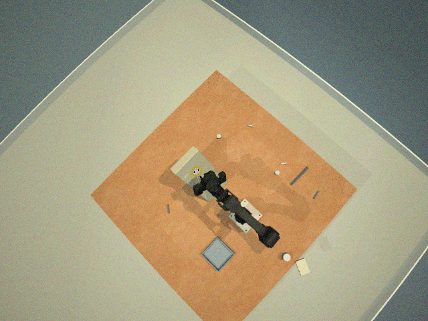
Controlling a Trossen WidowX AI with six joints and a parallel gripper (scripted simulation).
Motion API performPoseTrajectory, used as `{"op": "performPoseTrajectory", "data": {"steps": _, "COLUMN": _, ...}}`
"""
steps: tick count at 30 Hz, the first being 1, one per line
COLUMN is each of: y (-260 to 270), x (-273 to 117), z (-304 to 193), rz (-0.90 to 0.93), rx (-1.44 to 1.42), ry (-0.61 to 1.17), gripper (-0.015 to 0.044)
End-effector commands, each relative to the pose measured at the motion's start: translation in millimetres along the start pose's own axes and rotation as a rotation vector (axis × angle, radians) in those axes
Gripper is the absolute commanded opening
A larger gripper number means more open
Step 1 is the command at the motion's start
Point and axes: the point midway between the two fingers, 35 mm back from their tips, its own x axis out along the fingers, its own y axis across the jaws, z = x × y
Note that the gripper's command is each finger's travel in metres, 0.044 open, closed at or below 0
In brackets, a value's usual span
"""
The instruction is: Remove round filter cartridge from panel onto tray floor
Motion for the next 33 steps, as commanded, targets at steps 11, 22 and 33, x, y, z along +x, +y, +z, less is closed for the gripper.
{"op": "performPoseTrajectory", "data": {"steps": 11, "y": 2, "x": 2, "z": -9, "rz": 0.014, "rx": -0.018, "ry": 0.018, "gripper": 0.0109}}
{"op": "performPoseTrajectory", "data": {"steps": 22, "y": 3, "x": 20, "z": -8, "rz": 0.015, "rx": -0.018, "ry": 0.017, "gripper": 0.0109}}
{"op": "performPoseTrajectory", "data": {"steps": 33, "y": 3, "x": 37, "z": -8, "rz": 0.015, "rx": -0.018, "ry": 0.015, "gripper": 0.0109}}
